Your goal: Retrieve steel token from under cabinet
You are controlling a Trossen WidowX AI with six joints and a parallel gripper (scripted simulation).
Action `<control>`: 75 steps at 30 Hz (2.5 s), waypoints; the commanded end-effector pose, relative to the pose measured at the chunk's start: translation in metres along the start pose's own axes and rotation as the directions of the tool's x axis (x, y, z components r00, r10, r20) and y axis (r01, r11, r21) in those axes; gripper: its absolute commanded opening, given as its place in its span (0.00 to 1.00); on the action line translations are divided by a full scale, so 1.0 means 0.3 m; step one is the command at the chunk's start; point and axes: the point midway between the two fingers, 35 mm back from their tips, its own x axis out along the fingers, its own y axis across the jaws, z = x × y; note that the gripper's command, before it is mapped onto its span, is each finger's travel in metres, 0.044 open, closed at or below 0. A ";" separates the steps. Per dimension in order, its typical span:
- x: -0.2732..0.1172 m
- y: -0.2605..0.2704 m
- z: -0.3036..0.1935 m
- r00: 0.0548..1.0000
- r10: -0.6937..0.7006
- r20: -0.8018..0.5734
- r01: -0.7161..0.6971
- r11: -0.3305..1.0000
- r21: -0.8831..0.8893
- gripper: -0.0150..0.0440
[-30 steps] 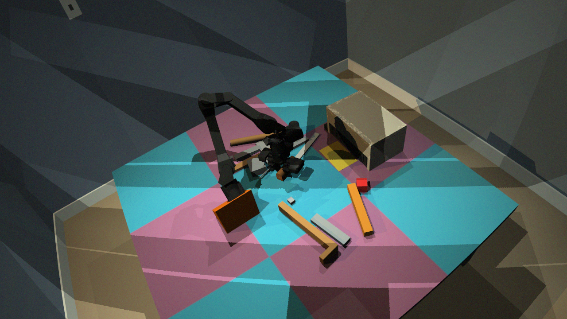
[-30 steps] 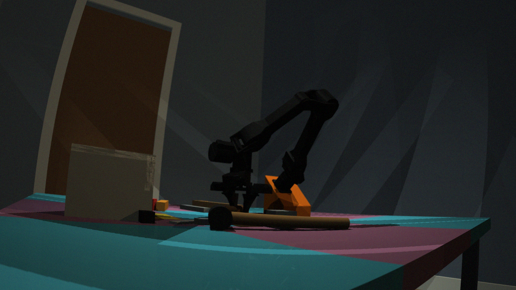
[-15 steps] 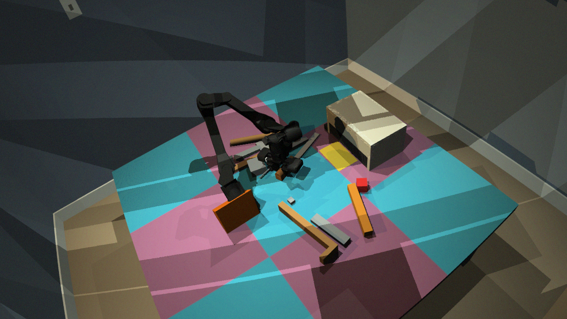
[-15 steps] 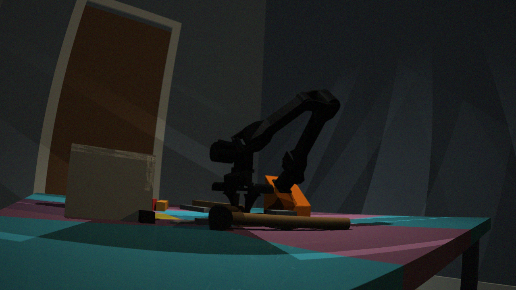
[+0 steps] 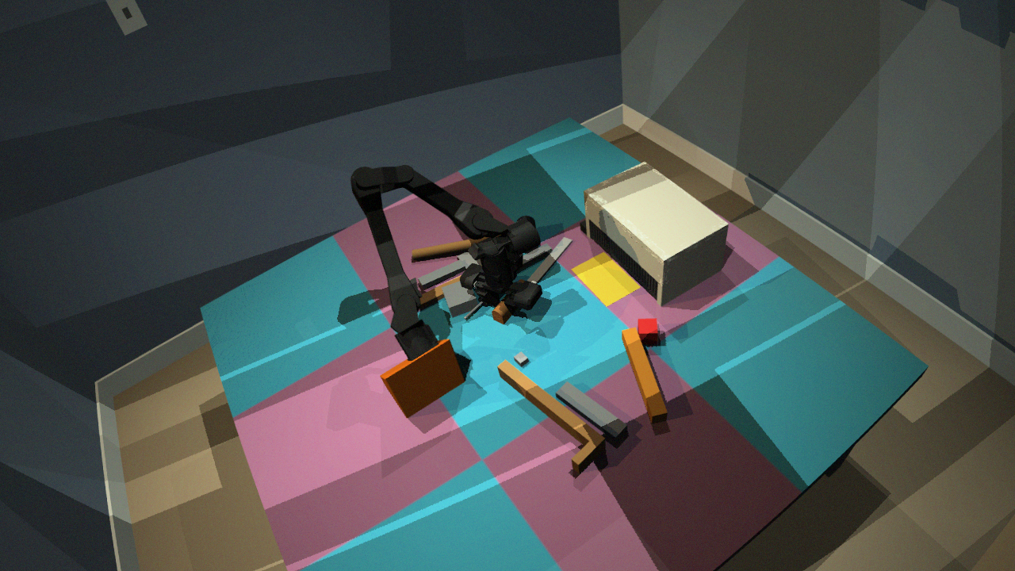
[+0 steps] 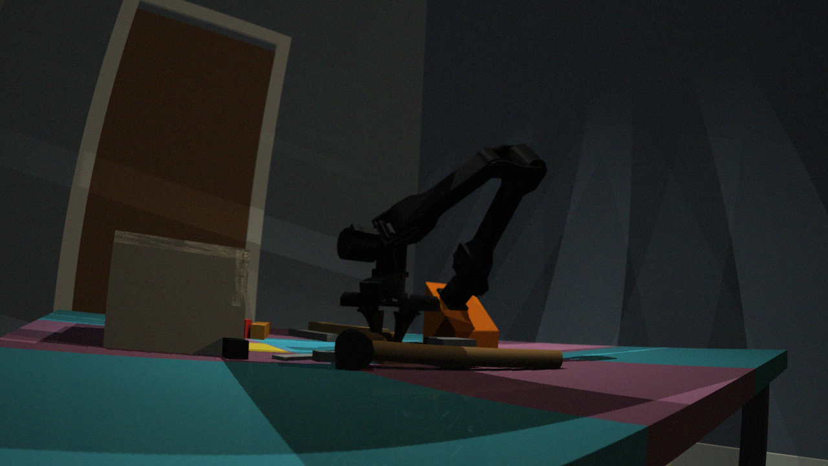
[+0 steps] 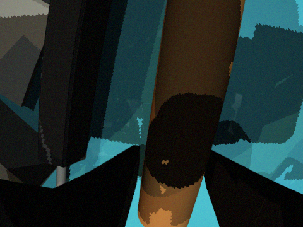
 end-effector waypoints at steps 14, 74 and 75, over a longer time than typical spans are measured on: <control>0.007 -0.002 -0.002 1.000 0.008 0.010 -0.009 1.000 0.014 0.71; 0.003 0.031 0.018 1.000 0.007 0.009 -0.009 0.977 0.211 0.25; 0.003 0.031 0.018 1.000 0.007 0.009 -0.009 0.976 0.219 0.25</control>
